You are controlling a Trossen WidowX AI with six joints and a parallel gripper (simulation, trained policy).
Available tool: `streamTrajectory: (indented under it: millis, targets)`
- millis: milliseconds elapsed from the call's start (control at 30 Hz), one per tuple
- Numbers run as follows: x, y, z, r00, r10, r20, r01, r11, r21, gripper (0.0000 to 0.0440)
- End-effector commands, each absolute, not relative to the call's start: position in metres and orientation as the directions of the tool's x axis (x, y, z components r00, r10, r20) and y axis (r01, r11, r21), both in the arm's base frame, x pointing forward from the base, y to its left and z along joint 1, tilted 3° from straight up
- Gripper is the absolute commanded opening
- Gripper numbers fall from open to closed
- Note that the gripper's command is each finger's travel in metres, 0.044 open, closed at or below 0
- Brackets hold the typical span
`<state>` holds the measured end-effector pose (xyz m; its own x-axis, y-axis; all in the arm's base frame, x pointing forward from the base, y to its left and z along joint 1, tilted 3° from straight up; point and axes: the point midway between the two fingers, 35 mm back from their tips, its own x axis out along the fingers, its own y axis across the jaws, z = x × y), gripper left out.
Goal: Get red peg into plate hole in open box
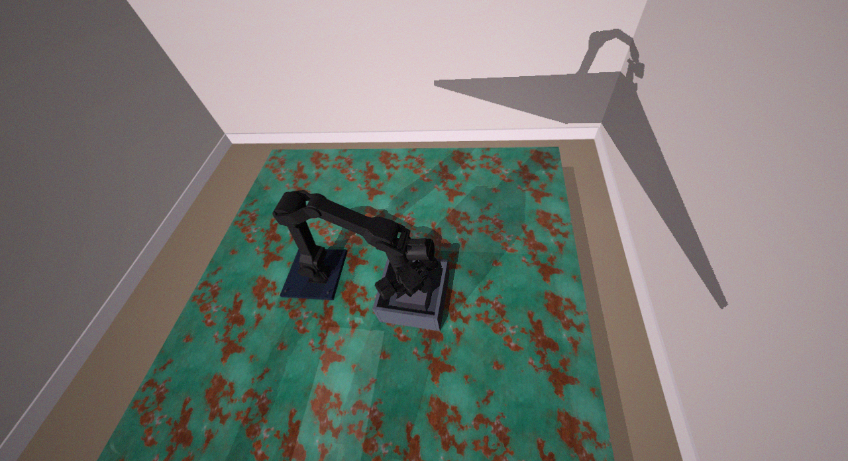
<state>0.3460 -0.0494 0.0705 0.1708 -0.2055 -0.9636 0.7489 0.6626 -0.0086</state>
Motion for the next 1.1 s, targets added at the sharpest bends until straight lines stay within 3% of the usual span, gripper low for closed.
streamTrajectory:
  millis: [0, 267, 300, 1067]
  targets:
    - [0.352, -0.053, 0.068, 0.160, -0.187, -0.969, 0.733, 0.681, -0.011, 0.0223]
    - [0.378, -0.052, 0.085, 0.190, -0.136, -0.972, 0.711, 0.702, 0.041, 0.0433]
    - [0.381, -0.051, 0.087, 0.192, -0.127, -0.973, 0.708, 0.704, 0.048, 0.0440]
    - [0.440, -0.016, 0.137, 0.273, 0.032, -0.962, 0.631, 0.749, 0.204, 0.0440]
